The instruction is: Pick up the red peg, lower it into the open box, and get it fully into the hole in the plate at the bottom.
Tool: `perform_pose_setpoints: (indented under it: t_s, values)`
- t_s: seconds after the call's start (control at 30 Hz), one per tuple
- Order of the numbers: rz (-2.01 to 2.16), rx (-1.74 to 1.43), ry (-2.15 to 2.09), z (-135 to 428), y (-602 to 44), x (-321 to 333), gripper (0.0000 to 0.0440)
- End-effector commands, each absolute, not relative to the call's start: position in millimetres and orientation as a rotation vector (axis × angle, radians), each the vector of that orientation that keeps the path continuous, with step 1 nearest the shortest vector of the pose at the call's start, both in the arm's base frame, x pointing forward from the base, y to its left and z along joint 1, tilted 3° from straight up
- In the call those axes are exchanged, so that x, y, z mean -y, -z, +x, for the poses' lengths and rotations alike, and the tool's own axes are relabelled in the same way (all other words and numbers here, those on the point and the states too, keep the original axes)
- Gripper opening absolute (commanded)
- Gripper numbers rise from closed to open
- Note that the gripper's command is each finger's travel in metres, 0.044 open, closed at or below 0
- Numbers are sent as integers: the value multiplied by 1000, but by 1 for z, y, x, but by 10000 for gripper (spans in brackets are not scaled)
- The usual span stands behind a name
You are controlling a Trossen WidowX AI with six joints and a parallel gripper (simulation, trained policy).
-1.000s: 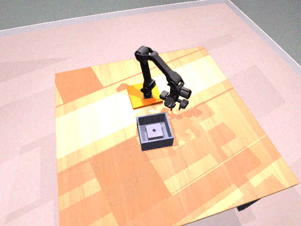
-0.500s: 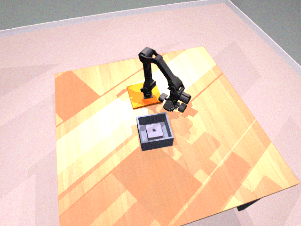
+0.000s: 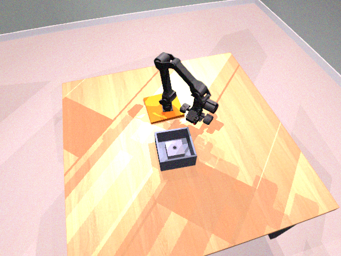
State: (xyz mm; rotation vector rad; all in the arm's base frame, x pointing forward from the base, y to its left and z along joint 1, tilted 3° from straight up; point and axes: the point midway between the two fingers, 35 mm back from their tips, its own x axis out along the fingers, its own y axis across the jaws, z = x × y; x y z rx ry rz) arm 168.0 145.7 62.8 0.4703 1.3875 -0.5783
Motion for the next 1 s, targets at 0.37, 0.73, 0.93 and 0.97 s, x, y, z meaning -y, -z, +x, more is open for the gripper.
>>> perform_pose_setpoints:
  t_s: [0.37, 0.73, 0.93, 0.97]
  values:
    - [570, -1234, 626, 205, -125, -128, 0]
    - [656, -1120, 712, 245, -143, -96, 0]
    - [675, -1078, 749, 267, -145, -74, 0]
    - [676, -1073, 754, 270, -145, -71, 0]
